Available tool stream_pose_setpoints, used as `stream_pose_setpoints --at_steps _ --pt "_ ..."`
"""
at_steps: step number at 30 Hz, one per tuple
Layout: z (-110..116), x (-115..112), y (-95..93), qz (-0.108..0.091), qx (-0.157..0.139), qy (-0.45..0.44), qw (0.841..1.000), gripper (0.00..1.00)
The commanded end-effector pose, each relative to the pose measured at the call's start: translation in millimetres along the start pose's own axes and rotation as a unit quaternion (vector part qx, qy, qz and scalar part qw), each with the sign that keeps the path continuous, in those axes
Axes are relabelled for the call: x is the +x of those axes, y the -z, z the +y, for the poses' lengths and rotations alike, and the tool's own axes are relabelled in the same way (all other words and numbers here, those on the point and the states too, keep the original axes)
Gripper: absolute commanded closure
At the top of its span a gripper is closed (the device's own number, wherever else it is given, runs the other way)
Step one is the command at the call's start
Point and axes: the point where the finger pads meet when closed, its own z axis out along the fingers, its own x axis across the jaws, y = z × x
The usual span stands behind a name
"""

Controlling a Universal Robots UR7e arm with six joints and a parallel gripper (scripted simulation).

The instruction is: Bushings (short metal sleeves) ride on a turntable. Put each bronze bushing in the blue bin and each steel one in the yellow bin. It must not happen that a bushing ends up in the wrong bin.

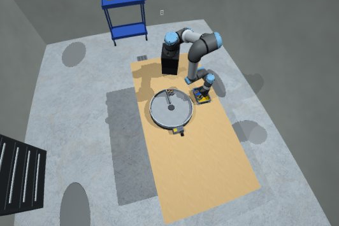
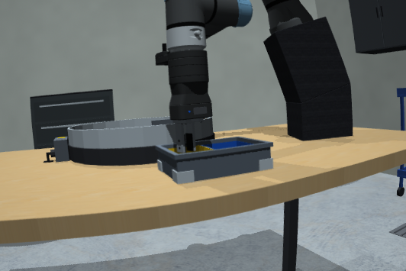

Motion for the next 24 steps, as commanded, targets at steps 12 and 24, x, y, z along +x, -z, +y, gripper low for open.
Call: stream_pose_setpoints --at_steps 12,24 --pt "0.1 -0.5 34.0 -0.001 0.0 0.0 1.0 0.58" --pt "0.0 -0.4 105.8 -0.001 0.0 0.0 1.0 0.58"
